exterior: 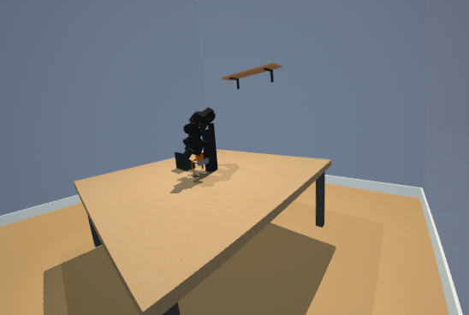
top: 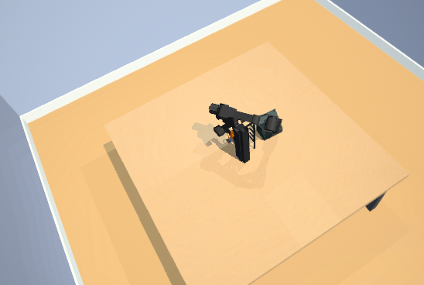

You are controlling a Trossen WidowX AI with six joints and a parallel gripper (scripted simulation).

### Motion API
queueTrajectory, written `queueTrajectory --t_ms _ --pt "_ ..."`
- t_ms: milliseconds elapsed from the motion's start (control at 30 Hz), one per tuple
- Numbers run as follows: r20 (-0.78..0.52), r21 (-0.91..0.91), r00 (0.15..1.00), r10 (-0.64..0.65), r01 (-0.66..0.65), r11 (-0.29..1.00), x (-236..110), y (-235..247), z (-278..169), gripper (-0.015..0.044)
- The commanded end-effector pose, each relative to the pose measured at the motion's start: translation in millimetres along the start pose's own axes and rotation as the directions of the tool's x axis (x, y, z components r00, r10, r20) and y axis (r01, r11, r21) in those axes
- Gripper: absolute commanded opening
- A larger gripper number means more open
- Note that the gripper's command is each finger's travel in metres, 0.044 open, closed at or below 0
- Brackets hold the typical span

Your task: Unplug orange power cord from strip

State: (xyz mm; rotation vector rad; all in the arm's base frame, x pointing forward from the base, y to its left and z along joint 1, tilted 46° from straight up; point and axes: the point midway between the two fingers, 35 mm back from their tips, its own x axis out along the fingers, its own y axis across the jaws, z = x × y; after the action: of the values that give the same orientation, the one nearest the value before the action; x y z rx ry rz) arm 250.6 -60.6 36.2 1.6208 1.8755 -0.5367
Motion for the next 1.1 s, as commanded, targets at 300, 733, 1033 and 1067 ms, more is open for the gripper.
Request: queueTrajectory --t_ms 300,733,1033,1067 --pt "0.052 -0.008 0.999 0.008 -0.008 1.0 -10 2 38 0.0" --pt "0.047 0.0 0.999 0.008 -0.008 1.0 -8 1 38 0.016" --pt "0.05 -0.005 0.999 0.009 -0.009 1.0 -15 1 38 0.016" --pt "0.05 -0.005 0.999 0.009 -0.009 1.0 -15 1 38 0.016"
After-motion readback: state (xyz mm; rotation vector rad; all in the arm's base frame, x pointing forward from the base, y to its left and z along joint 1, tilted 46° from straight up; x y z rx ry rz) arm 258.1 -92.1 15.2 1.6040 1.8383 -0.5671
